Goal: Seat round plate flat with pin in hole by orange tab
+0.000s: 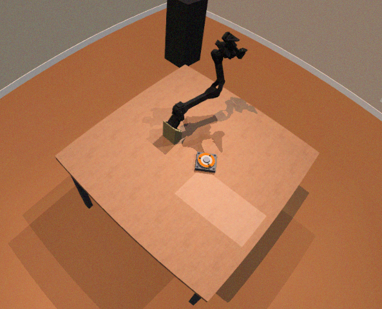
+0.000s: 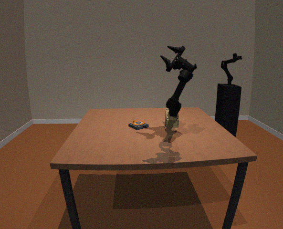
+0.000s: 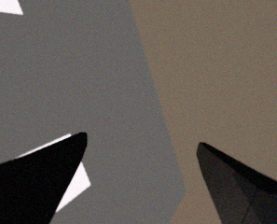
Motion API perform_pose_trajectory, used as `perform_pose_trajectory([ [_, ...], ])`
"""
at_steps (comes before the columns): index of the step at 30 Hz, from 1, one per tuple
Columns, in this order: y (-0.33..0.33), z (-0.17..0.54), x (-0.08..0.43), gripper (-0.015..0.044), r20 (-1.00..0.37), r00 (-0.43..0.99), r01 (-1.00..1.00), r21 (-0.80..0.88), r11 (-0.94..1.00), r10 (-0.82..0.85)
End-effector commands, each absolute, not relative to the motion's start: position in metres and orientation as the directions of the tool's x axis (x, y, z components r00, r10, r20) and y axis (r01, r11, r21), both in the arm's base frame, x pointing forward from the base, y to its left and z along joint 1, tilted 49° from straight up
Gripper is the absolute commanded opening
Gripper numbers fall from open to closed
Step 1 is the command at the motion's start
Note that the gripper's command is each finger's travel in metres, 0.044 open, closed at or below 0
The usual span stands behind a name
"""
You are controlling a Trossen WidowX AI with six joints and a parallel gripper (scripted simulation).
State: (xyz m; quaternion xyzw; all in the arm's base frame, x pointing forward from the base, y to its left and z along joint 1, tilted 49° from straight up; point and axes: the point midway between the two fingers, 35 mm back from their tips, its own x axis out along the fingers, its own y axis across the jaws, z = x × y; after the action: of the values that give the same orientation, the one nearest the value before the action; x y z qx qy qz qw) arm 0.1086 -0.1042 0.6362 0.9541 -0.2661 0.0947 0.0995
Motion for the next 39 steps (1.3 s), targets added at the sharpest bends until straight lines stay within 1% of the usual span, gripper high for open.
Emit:
perform_pose_trajectory([
  [1, -0.106, 0.636, 0.108, 0.0374, 0.242, 0.842, -0.521, 0.127, -0.844, -0.483],
  [2, -0.111, 0.637, 0.105, 0.0347, 0.265, 0.844, -0.502, 0.089, -0.860, -0.465],
  [3, -0.122, 0.637, 0.100, 0.0321, 0.292, 0.848, -0.465, 0.008, -0.885, -0.443],
  [6, -0.179, 0.626, 0.091, 0.0242, 0.309, 0.861, -0.293, -0.348, -0.890, -0.404],
  [8, -0.199, 0.619, 0.092, 0.0190, 0.308, 0.866, -0.226, -0.462, -0.857, -0.394],
  [10, -0.206, 0.616, 0.095, 0.0137, 0.316, 0.869, -0.191, -0.495, -0.848, -0.380],
  [12, -0.226, 0.608, 0.106, 0.0085, 0.331, 0.878, -0.098, -0.584, -0.806, -0.346],
  [15, -0.265, 0.582, 0.124, 0.0006, 0.302, 0.893, 0.022, -0.769, -0.638, -0.333],
  [16, -0.277, 0.572, 0.132, 0.0000, 0.287, 0.899, 0.055, -0.821, -0.568, -0.329],
  [18, -0.283, 0.566, 0.140, 0.0000, 0.281, 0.905, 0.083, -0.853, -0.515, -0.321],
  [22, -0.313, 0.519, 0.195, 0.0000, 0.212, 0.939, 0.174, -0.972, -0.159, -0.270],
  [24, -0.324, 0.496, 0.215, 0.0000, 0.165, 0.953, 0.168, -0.986, -0.010, -0.253],
  [25, -0.325, 0.493, 0.218, 0.0000, 0.160, 0.955, 0.167, -0.986, 0.006, -0.249],
  [27, -0.328, 0.470, 0.244, 0.0000, 0.121, 0.970, 0.151, -0.980, 0.128, -0.213],
  [28, -0.328, 0.452, 0.263, 0.0000, 0.091, 0.979, 0.130, -0.968, 0.215, -0.184],
  [32, -0.326, 0.397, 0.308, 0.0000, -0.025, 0.994, 0.030, -0.881, 0.473, -0.111],
  [33, -0.325, 0.393, 0.311, 0.0000, -0.035, 0.994, 0.021, -0.870, 0.492, -0.104],
  [36, -0.309, 0.341, 0.347, 0.0000, -0.149, 0.989, -0.096, -0.721, 0.687, -0.017],
  [39, -0.289, 0.299, 0.373, 0.0000, -0.243, 0.968, -0.196, -0.562, 0.803, 0.066],
])
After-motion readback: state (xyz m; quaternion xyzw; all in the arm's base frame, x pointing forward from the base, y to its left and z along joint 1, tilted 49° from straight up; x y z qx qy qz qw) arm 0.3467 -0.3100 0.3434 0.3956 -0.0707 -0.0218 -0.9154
